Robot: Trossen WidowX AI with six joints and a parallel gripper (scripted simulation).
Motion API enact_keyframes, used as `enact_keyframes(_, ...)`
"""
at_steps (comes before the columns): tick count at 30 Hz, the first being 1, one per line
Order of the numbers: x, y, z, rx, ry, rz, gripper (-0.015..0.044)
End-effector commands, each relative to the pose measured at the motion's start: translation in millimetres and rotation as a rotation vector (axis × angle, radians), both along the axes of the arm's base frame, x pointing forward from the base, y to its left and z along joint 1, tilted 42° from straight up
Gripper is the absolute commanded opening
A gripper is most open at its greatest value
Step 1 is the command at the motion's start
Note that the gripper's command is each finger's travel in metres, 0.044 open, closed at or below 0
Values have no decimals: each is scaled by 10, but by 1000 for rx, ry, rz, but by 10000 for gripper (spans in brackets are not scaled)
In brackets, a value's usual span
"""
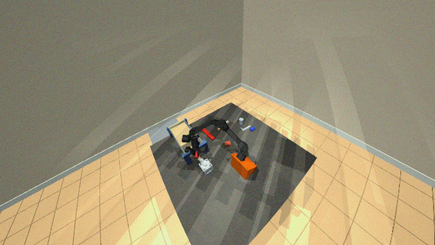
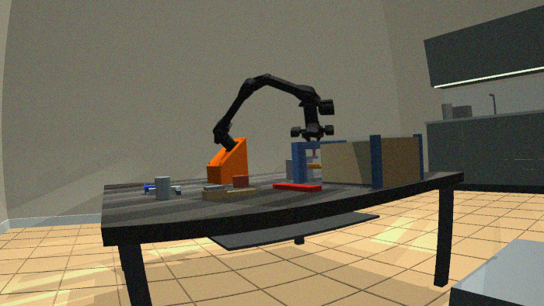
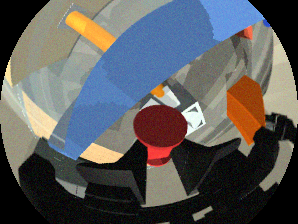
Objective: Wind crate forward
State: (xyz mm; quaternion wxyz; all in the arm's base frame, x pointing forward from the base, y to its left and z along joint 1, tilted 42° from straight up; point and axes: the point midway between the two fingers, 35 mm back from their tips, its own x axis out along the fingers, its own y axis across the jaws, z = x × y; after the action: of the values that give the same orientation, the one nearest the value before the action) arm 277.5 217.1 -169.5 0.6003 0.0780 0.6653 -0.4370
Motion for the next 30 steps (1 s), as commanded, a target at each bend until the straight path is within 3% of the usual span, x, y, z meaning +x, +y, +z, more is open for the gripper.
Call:
enact_keyframes(1,-42,106,-116,16,1,-3,0)
enact_keyframes(30,-225,336,-321,19,1,-3,0)
